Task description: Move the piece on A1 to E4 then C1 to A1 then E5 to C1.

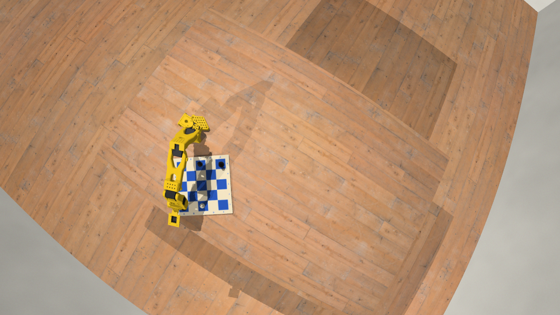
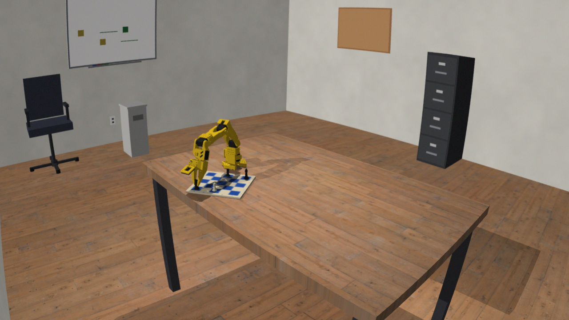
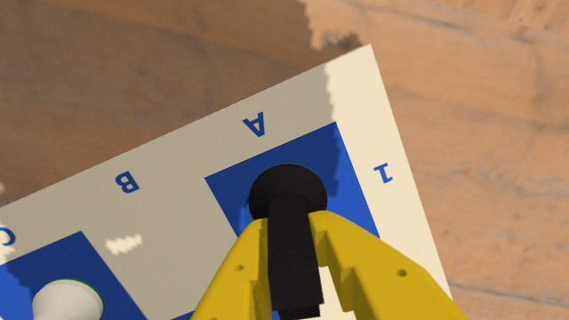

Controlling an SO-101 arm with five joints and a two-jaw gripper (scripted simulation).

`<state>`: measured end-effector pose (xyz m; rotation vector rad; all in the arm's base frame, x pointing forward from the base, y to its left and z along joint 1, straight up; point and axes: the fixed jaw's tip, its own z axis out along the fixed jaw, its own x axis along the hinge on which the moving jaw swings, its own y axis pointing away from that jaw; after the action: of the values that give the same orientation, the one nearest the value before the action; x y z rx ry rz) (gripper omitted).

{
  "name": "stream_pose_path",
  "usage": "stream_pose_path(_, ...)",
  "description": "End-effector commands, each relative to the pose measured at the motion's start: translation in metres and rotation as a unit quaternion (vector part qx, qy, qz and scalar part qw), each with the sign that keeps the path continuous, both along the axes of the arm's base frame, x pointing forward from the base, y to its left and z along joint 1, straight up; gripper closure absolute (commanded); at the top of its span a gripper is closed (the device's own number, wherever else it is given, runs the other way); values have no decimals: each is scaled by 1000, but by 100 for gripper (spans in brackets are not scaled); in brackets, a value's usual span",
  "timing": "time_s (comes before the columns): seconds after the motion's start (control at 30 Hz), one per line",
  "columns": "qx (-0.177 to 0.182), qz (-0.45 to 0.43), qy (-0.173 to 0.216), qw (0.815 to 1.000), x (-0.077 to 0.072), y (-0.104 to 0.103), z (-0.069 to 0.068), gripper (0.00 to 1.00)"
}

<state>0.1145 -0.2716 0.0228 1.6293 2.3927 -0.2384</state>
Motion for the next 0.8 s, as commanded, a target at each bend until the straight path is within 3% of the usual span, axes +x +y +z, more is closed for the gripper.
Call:
stream_pose_path(0.0, -3, -4, -2, 1000, -2, 0, 2, 100)
stream_pose_path(0.77, -3, -4, -2, 1000, -2, 0, 2, 100)
